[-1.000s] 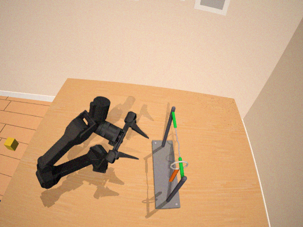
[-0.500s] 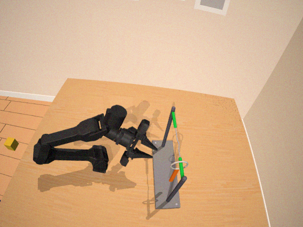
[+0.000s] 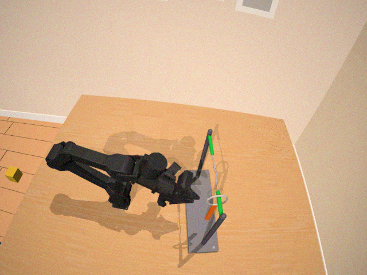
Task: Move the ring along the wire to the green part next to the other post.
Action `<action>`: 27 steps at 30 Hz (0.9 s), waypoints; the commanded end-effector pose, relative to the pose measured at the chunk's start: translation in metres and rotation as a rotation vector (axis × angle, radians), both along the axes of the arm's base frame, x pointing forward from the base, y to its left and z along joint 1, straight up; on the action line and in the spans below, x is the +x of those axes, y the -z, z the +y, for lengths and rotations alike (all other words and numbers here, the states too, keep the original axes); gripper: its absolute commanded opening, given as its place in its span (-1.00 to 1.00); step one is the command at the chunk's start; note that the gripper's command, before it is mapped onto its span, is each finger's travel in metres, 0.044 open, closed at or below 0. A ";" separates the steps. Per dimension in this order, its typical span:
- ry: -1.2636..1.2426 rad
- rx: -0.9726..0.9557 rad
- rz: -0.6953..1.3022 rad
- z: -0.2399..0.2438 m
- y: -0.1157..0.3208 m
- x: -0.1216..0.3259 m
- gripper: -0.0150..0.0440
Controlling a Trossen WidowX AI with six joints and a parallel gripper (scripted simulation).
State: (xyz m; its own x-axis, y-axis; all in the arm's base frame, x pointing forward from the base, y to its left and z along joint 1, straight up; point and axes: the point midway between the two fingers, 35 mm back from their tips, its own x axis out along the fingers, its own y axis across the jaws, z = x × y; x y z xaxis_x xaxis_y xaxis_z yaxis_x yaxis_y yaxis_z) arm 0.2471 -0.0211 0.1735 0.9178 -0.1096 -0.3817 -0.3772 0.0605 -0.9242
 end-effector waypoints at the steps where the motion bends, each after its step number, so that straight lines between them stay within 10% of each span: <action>1: 0.031 0.154 -0.004 -0.008 0.014 0.005 0.05; 27: 0.223 1.227 -0.142 -0.064 0.071 -0.027 0.05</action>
